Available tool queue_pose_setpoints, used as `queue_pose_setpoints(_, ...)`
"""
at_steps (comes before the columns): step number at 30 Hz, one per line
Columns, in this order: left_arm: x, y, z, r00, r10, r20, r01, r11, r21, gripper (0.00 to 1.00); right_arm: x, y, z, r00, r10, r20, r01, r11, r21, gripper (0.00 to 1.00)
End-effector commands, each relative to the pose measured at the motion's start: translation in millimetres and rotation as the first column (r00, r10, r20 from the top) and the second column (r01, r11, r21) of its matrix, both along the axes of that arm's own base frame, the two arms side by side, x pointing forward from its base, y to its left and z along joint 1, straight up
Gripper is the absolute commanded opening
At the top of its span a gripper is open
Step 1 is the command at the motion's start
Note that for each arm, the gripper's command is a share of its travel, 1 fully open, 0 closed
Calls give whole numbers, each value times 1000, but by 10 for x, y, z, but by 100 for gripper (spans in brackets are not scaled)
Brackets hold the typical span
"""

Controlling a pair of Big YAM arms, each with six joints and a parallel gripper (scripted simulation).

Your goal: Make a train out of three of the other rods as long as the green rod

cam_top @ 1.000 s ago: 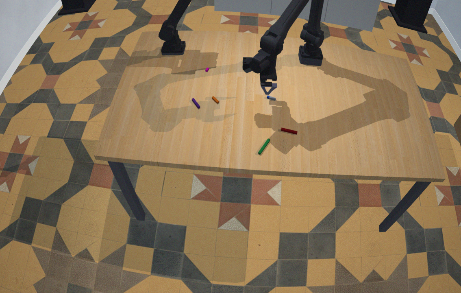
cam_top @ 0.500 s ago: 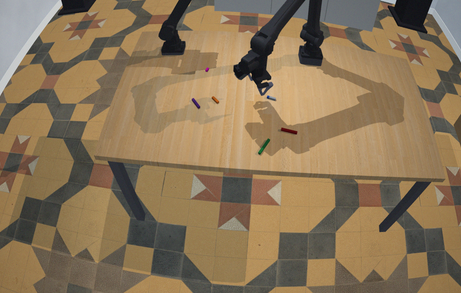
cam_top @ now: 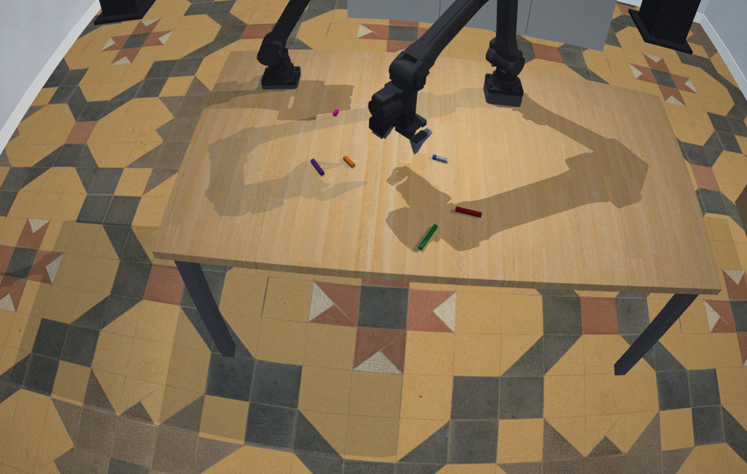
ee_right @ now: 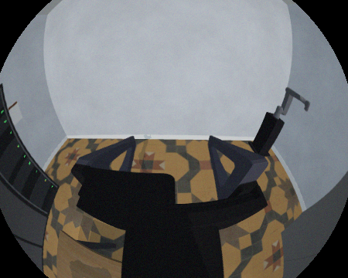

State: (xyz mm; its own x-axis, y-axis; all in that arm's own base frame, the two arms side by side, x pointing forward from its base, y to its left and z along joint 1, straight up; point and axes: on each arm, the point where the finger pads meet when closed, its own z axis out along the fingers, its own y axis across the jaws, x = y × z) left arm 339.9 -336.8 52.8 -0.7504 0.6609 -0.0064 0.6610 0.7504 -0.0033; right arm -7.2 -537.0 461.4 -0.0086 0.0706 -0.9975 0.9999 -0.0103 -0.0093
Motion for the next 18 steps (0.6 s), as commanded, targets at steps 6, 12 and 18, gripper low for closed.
queue_pose_setpoints(6,103,-424,85,953,303,13,-302,953,-18,100,-55,-77,391,1000,-12,9,12,997,-71,100)
queue_pose_setpoints(12,103,-539,71,914,407,9,-406,914,-20,100,-55,-77,391,1000,-12,9,12,997,-71,100)
queue_pose_setpoints(18,95,-757,40,807,590,3,-590,807,-22,100,-55,-77,391,1000,-12,9,12,997,-71,100)
